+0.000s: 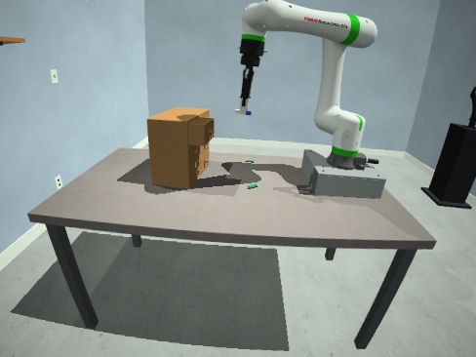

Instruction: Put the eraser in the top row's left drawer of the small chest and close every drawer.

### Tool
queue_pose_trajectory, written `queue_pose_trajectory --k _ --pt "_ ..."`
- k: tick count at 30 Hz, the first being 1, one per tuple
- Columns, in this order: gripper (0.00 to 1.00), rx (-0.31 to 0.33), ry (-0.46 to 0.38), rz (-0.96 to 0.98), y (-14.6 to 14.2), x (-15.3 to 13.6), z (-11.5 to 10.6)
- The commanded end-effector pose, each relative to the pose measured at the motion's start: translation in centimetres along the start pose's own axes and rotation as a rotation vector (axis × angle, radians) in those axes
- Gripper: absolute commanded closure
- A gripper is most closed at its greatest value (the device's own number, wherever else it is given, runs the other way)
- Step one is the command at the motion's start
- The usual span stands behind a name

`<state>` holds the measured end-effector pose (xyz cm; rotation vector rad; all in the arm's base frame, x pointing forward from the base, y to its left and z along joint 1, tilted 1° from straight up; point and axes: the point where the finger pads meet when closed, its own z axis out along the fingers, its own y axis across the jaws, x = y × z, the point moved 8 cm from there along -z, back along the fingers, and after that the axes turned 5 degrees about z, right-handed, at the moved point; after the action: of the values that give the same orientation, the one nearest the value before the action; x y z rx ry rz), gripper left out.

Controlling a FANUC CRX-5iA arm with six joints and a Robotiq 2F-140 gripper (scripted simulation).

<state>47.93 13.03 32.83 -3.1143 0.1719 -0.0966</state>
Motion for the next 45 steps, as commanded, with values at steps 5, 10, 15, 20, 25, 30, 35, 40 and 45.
queue_pose_trajectory --k 5,10,15,20,25,30,35,40,45 --pt "0.89 0.032 0.384 0.000 0.4 -3.9 1.1" --pt "0.89 0.042 0.534 0.002 0.7 -5.4 1.7" --pt "0.89 0.070 0.678 -0.010 0.9 -6.9 2.5" --pt "0.89 0.087 0.817 -0.016 0.9 -8.3 3.4" --pt "0.89 0.088 0.894 -0.013 0.8 -8.8 4.0" --pt "0.89 0.079 0.959 -0.001 0.7 -9.1 4.4" --pt "0.89 0.079 0.960 0.000 0.7 -9.0 4.4" --pt "0.89 0.077 0.963 0.003 0.6 -8.6 4.5" --pt "0.89 0.077 0.963 0.003 0.6 -8.2 4.5"
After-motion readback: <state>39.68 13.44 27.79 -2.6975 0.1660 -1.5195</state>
